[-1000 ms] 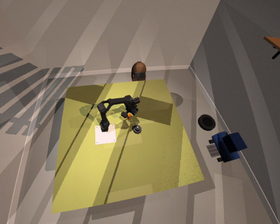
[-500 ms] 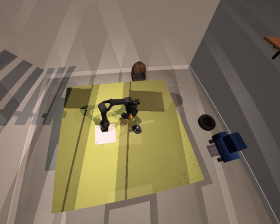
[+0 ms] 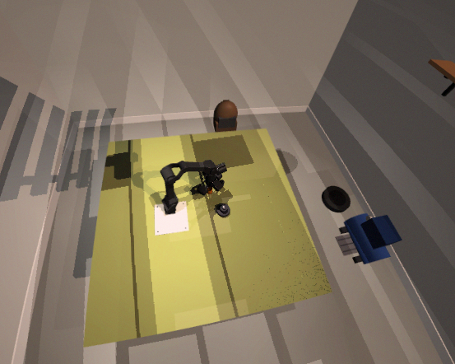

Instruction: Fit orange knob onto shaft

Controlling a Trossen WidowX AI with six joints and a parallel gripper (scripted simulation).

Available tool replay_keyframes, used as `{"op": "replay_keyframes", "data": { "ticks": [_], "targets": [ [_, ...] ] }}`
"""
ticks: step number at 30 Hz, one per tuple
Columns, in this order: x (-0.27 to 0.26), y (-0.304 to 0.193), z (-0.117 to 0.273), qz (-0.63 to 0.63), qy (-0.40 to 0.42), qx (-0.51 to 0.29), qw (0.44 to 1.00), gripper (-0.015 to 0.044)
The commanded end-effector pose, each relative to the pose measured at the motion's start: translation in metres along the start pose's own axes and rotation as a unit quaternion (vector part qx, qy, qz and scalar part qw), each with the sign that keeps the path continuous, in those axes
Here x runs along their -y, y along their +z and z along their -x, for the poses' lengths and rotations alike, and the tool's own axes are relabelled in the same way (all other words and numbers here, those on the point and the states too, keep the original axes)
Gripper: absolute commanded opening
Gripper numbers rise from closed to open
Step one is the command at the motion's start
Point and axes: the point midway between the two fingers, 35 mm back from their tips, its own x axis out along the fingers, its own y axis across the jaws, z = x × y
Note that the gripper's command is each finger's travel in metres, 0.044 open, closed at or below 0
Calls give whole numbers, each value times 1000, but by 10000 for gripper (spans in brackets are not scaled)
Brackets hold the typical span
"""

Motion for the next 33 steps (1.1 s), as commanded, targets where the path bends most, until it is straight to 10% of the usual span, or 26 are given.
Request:
{"op": "replay_keyframes", "data": {
  "ticks": [1, 10, 20, 33],
  "targets": [
    [2, 0, -8, 2, -5, 0, 1000, 440],
    [4, -1, -20, 2, -5, 0, 1000, 440],
    [4, -1, -20, 2, -5, 0, 1000, 177],
    [-3, 1, 7, 2, -5, 0, 1000, 0]
  ]
}}
